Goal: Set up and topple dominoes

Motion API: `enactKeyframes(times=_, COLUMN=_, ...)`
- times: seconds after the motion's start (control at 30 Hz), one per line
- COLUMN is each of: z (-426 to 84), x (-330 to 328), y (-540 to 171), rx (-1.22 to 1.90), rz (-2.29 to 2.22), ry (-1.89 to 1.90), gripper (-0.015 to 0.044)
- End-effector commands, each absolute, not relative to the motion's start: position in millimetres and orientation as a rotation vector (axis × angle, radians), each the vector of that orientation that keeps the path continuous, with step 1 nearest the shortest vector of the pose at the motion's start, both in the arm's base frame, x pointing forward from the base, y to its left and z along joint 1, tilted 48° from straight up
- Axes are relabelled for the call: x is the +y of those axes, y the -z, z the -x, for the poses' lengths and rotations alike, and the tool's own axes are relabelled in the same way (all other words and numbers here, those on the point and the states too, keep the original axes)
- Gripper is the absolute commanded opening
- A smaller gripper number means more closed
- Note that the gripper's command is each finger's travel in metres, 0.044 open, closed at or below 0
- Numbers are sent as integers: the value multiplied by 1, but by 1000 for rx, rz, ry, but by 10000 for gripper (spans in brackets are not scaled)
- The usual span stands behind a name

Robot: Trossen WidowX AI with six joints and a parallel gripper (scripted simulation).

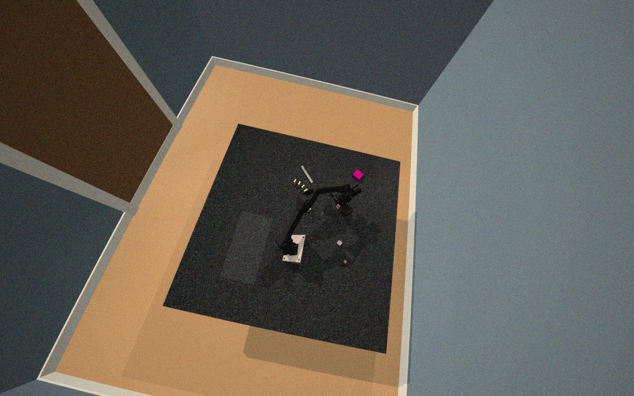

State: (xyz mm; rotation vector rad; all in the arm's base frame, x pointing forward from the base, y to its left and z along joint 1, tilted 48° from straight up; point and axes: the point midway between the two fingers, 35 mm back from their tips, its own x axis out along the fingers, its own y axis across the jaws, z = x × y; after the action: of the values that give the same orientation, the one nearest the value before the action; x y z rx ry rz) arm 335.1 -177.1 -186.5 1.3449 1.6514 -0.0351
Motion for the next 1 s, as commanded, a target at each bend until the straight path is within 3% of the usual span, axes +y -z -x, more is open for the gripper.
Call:
enactKeyframes(times=0.0, z=-333, x=-222, y=152, rx=1619, rz=-1332, ry=45, gripper=107)
enactKeyframes(times=0.47, z=-324, x=-245, y=119, rx=1613, rz=-1307, ry=17, gripper=107)
enactKeyframes(times=0.97, z=-278, x=-171, y=10, rx=1423, rz=-749, ry=-524, gripper=107)
